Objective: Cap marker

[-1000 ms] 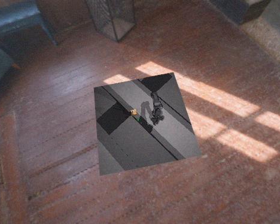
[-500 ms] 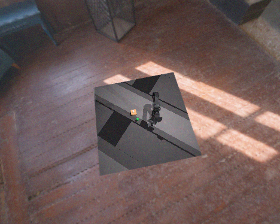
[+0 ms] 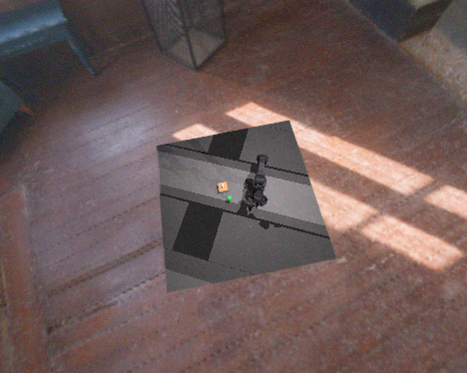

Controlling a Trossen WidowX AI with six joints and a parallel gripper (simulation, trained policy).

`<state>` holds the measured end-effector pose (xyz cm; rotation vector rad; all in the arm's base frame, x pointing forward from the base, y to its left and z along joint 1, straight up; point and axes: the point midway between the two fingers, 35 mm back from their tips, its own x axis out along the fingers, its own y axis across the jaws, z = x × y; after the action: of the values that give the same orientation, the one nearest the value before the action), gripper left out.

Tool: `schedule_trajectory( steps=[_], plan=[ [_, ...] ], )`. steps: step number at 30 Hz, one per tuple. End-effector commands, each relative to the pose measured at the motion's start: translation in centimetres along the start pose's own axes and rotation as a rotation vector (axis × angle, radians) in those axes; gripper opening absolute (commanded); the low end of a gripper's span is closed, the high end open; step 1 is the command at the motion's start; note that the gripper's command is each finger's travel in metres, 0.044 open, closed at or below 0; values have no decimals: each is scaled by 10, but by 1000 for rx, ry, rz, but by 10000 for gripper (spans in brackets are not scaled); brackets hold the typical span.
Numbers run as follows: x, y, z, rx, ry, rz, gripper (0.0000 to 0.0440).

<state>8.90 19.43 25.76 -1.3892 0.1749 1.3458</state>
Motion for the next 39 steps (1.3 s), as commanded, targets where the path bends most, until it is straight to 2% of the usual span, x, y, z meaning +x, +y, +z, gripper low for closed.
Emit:
schedule_trajectory(
  steps=[1,39],
  plan=[
    [2,-2,-2,26,14,12,330],
    [34,-23,-56,309,230,158,331]
  ],
)
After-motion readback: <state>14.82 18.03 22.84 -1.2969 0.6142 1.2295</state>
